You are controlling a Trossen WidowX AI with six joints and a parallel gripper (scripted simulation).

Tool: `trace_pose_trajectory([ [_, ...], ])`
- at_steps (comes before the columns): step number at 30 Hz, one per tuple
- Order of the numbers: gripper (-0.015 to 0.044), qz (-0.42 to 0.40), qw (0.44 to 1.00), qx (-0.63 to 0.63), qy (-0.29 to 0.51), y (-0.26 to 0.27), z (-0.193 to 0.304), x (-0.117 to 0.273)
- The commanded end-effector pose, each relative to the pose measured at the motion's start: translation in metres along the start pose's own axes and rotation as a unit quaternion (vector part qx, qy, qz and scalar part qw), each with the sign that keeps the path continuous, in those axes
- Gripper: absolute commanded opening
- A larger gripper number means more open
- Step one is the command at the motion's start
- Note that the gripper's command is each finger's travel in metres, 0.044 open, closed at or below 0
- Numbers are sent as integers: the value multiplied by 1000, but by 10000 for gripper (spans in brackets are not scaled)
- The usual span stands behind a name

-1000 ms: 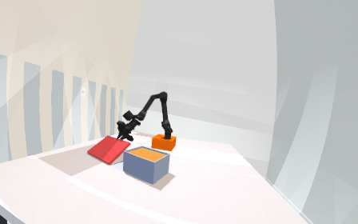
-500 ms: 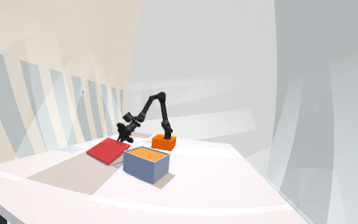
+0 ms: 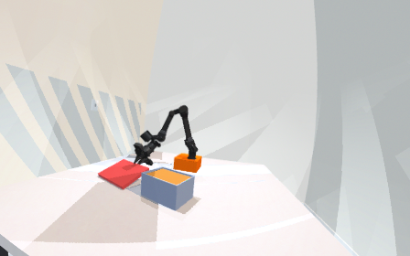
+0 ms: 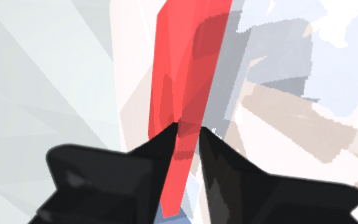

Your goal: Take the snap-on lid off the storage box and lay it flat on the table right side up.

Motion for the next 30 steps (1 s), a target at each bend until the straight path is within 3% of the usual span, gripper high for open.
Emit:
trace_pose_trajectory([
  [1,26,2,1000,-1,0,0,0,0],
  [10,263,8,1000,-6,0,2,0,0],
  [13,275,8,1000,-6,0,2,0,0],
  [19,433,8,1000,-6,0,-7,-1,8],
  [30,440,9,1000,-6,0,-21,-4,25],
])
Point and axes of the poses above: the point midway between the two fingers, 35 mm back from their tips, its own x axis back along the fingers, its own y axis across the jaws, z = x × y, the point moved 6 cm from there along x, back along the fingers, and after that the axes turned 15 degrees about -x, right-handed, at the moved point
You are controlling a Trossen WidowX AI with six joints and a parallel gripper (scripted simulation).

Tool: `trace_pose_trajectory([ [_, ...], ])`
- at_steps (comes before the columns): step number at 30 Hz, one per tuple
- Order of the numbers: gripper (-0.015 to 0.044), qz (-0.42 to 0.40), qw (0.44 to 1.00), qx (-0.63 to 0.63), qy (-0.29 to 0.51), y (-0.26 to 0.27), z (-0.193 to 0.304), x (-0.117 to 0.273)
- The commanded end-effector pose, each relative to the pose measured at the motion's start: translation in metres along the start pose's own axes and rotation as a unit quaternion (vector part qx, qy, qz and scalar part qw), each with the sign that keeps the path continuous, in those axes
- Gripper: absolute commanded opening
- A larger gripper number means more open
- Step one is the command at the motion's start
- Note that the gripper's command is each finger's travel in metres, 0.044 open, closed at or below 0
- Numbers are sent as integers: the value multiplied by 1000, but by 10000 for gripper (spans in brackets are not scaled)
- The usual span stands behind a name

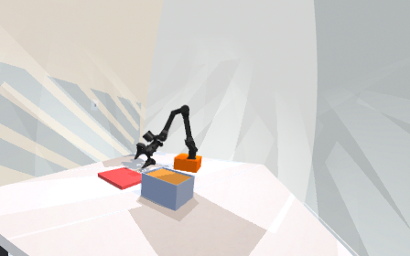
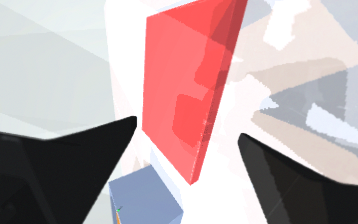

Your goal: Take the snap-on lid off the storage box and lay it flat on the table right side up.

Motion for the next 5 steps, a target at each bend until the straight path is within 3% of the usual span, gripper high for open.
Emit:
trace_pose_trajectory([
  [1,440,1,1000,1,3,-7,0,8],
  [5,440,1,1000,1,3,-12,-1,15],
])
Point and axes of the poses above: the point midway between the two fingers, 35 mm back from their tips, its own x axis back along the fingers, its own y axis across the jaws, z = x × y, the point moved 6 cm from there along x, back along the fingers, and after that the axes turned 15 degrees about -x, right-handed, at the moved point
